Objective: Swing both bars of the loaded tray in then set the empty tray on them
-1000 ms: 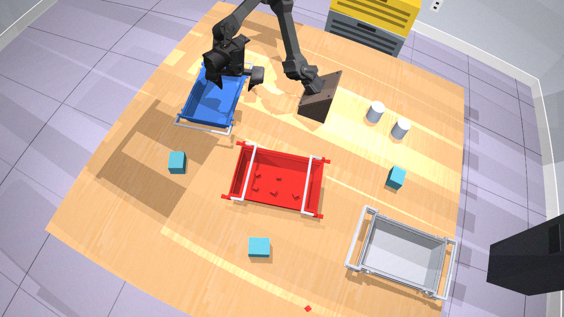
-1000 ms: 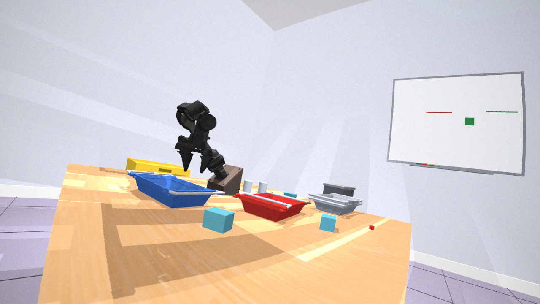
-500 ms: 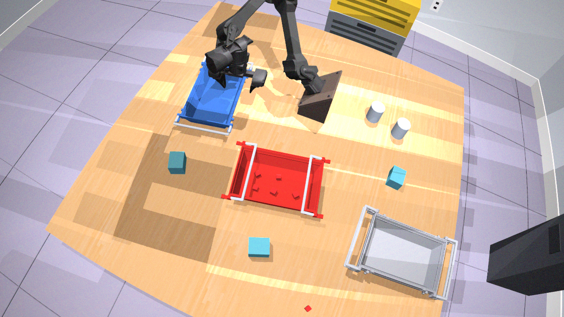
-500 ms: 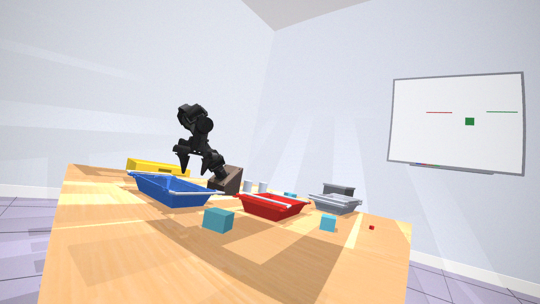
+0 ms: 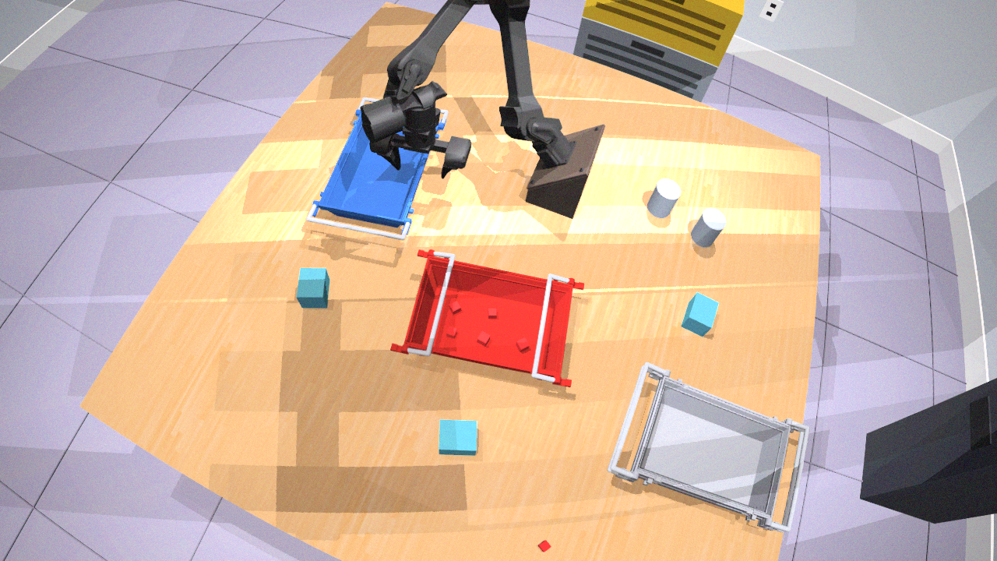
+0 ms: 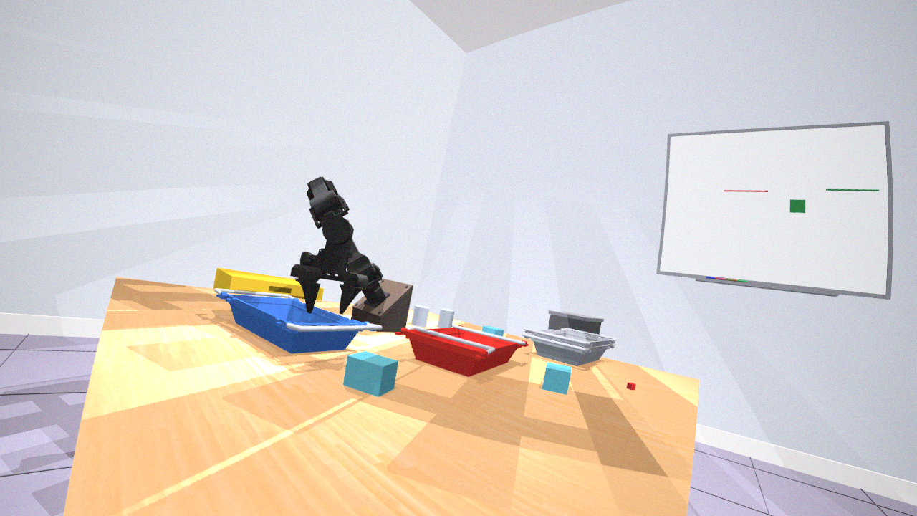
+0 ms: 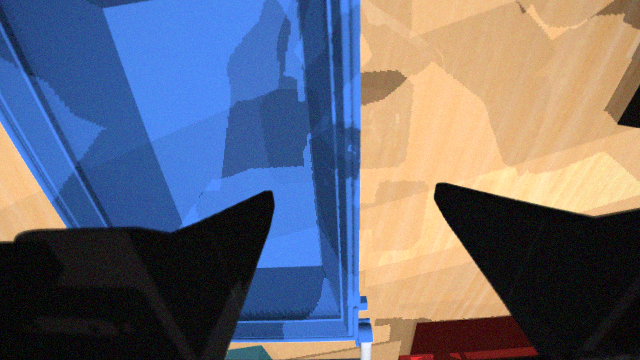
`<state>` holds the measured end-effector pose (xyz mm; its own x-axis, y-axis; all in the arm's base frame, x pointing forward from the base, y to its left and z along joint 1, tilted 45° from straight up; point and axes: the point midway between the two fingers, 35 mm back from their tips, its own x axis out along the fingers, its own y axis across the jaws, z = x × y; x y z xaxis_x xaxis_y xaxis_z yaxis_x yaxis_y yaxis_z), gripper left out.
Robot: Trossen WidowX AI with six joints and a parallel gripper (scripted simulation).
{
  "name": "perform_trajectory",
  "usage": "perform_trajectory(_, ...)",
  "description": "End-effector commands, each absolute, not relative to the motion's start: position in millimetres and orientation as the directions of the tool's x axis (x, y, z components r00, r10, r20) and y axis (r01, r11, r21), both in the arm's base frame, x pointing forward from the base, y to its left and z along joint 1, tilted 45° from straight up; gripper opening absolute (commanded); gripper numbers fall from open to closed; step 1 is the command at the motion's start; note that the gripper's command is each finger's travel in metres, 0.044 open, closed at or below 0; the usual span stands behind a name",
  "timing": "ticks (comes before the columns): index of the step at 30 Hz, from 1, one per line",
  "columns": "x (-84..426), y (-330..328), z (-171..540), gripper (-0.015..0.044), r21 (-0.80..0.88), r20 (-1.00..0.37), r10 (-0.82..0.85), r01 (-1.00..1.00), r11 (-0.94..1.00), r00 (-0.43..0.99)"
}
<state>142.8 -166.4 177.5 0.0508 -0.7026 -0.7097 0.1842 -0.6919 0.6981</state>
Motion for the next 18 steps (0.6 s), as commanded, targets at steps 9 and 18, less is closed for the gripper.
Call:
perform_trajectory(9, 140, -192, 152, 0.0440, 0.698, -0.708, -0.705, 0.196, -0.688, 0.046)
perform_trajectory(18, 138, -197, 148, 0.0440, 0.701, -0.705, -0.708, 0.197, -0.685, 0.045)
